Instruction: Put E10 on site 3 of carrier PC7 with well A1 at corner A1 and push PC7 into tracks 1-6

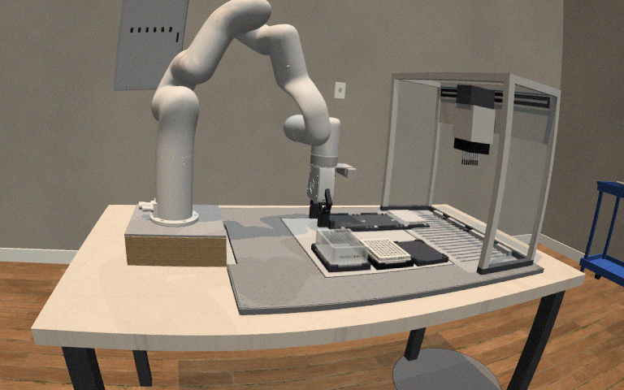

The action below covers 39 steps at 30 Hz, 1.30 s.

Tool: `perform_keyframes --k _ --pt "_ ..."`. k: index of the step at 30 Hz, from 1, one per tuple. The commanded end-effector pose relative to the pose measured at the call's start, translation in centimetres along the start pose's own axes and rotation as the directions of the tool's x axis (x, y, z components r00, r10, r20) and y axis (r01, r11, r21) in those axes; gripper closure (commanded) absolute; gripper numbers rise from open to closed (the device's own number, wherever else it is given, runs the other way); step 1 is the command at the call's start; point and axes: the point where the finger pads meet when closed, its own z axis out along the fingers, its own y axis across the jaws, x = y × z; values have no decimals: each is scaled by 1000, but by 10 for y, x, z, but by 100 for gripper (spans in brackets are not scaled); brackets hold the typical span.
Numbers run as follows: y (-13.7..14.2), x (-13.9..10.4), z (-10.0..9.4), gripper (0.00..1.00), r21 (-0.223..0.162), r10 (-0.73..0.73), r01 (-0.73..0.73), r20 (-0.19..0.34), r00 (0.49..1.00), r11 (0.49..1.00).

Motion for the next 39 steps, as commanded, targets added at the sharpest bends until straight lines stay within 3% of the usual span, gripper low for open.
perform_keyframes --k 1,39 --pt "-1 5 -1 19 1 0 0 -4 1000 1000" --pt "0 39 -1 19 1 0 0 -4 1000 1000"
